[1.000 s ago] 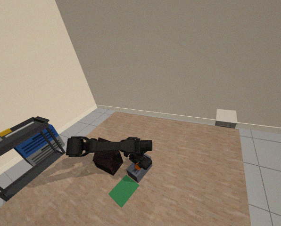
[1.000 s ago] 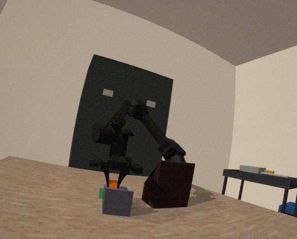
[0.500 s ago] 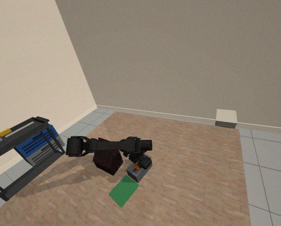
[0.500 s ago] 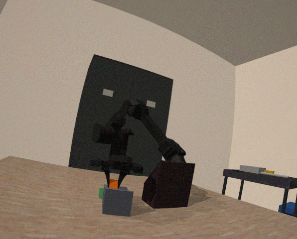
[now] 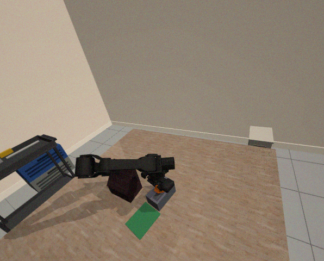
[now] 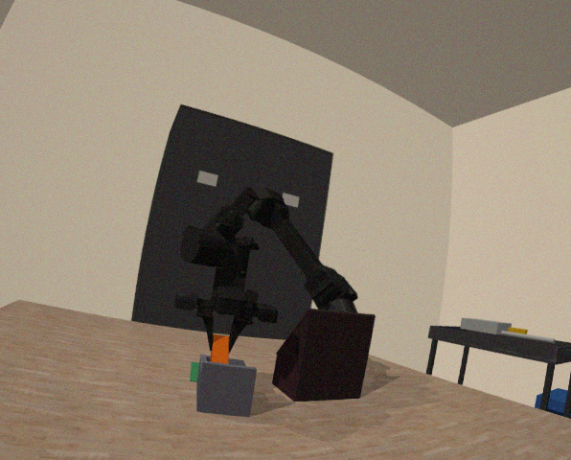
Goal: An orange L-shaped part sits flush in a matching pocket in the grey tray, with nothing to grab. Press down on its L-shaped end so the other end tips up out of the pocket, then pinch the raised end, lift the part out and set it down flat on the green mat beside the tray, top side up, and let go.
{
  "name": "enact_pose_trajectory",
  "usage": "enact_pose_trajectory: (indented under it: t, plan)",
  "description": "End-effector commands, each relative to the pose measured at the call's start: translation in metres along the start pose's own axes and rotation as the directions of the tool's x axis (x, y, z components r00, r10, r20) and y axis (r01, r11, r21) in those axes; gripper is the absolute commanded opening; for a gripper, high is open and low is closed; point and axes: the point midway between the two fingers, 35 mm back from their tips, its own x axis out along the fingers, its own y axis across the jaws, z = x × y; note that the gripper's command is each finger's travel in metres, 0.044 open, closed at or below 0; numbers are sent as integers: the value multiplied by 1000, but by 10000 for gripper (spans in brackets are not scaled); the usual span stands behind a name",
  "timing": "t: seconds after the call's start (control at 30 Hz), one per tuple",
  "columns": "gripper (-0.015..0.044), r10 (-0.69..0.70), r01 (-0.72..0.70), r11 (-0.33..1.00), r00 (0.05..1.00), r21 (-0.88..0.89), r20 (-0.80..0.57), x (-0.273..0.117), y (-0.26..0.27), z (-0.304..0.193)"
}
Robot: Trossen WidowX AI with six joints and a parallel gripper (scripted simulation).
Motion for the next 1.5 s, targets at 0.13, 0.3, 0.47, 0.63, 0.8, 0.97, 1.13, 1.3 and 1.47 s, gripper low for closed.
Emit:
enact_pose_trajectory:
  t: [0.13, 0.3, 0.47, 0.63, 0.8, 0.97, 1.13, 1.3, 1.47]
  plan:
    - [0, -8, 8, 1000, 1000, 8, 9, -15, -2, 1]
    - [0, -8, 8, 1000, 1000, 8, 10, -23, -2, 1]
    - [0, -8, 8, 1000, 1000, 8, 10, -31, -2, 1]
    - [0, -7, 7, 1000, 1000, 8, 10, -39, -2, 1]
    - [0, -7, 7, 1000, 1000, 7, 11, -47, -2, 1]
    - [0, -7, 7, 1000, 1000, 7, 11, -55, -2, 1]
    - [0, -7, 7, 1000, 1000, 7, 11, -63, -2, 1]
    - [0, -7, 7, 1000, 1000, 7, 11, -63, -2, 1]
    - [0, -7, 7, 1000, 1000, 7, 11, -63, -1, -6]
